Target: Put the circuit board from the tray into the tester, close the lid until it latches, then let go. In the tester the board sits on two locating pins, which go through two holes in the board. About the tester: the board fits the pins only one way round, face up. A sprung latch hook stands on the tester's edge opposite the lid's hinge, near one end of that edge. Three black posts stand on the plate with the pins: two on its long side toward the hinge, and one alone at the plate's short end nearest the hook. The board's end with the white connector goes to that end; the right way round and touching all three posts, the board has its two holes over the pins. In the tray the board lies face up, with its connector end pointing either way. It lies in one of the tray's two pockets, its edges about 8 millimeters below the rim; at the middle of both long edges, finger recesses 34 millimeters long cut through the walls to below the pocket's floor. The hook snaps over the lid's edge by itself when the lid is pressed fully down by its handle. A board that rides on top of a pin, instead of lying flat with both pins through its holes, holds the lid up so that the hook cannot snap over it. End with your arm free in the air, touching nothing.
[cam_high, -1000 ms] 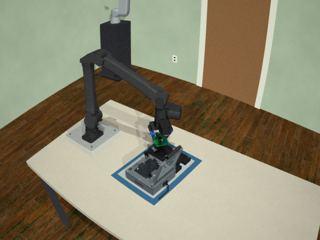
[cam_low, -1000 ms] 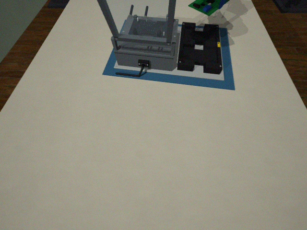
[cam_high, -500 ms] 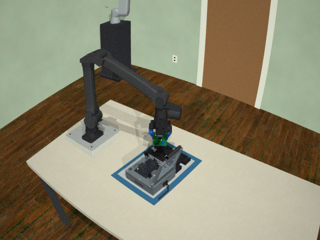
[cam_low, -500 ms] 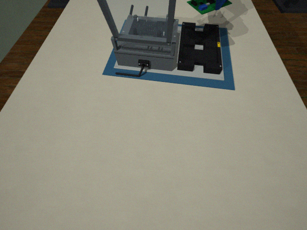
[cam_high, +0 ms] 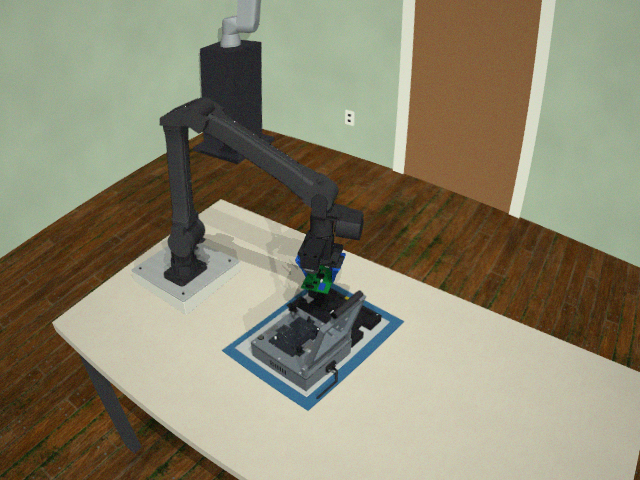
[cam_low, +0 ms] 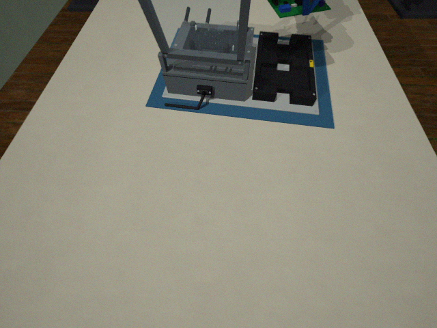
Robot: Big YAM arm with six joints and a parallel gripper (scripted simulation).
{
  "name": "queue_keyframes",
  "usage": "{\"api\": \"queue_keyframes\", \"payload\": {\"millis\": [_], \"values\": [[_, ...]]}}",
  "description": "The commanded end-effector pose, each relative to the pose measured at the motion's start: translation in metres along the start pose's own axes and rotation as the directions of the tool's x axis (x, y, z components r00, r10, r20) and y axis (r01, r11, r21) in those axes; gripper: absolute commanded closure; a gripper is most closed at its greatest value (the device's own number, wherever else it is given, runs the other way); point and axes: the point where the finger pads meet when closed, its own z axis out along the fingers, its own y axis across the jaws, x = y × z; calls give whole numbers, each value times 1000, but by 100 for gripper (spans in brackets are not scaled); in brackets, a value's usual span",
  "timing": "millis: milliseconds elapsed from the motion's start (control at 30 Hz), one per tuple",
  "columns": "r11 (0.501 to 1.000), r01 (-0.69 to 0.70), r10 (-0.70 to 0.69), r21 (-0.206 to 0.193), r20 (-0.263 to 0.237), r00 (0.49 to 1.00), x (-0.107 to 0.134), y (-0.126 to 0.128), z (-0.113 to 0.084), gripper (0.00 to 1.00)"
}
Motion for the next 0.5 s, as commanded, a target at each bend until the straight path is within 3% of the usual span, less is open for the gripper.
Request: {"api": "queue_keyframes", "payload": {"millis": [0, 467], "values": [[993, -94, 94, -77, -5, 996, -2, 30, -27, 28], [966, -248, 247, -75, -17, 969, -2, 29, -27, 28]]}}
